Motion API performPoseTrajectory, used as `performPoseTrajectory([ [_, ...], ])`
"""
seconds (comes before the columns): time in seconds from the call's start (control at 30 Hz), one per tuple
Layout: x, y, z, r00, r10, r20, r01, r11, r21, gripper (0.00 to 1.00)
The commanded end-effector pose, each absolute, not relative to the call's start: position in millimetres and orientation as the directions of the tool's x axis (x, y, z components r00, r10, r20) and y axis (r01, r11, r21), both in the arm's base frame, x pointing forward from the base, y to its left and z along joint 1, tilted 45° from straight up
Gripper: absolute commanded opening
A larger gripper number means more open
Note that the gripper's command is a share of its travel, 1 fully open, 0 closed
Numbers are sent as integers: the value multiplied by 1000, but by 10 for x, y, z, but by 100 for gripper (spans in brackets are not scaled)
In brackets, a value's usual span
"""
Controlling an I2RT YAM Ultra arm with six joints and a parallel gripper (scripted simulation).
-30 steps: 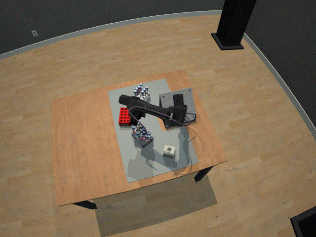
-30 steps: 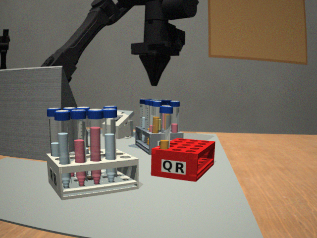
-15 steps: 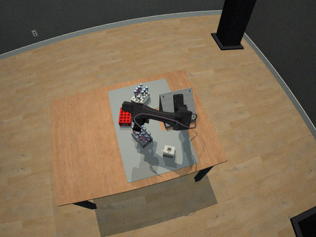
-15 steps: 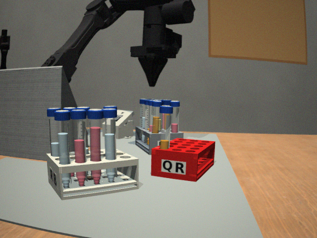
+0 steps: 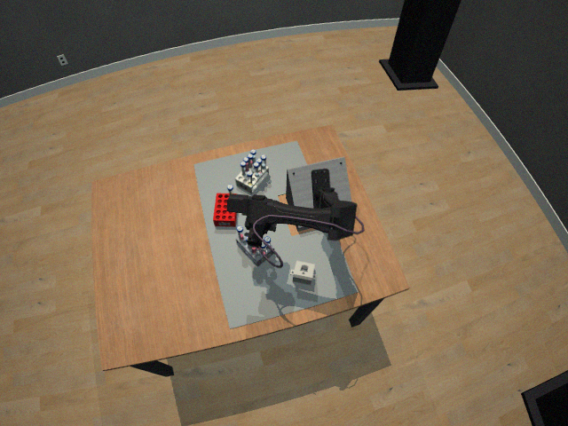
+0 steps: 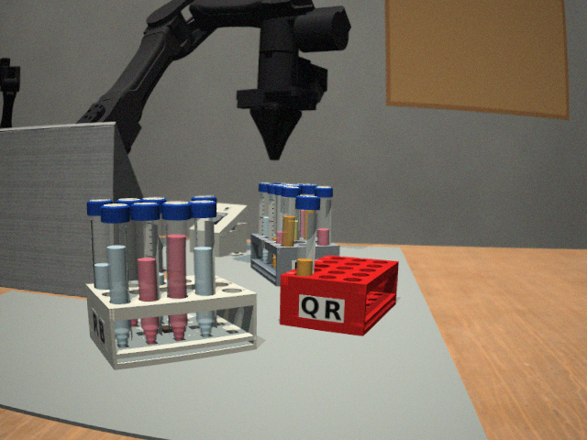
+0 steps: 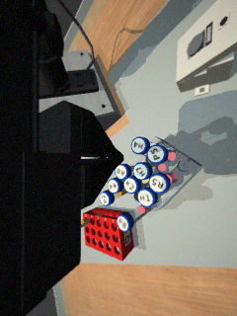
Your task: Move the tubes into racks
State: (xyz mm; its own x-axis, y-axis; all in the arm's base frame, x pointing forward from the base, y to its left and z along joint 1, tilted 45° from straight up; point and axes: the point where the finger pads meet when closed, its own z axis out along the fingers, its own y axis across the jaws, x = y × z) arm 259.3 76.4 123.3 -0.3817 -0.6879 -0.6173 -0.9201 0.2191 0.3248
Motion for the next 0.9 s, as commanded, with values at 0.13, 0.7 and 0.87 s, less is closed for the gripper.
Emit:
performPoseTrajectory([
  [0.13,2479,872,1438,-420,-659,-624,-905,249,346,0],
  [0.7,2133,1163,1741,-418,-661,-623,-905,243,349,0],
  [0.87,1992,1238,1801,-420,-663,-620,-903,239,357,0],
])
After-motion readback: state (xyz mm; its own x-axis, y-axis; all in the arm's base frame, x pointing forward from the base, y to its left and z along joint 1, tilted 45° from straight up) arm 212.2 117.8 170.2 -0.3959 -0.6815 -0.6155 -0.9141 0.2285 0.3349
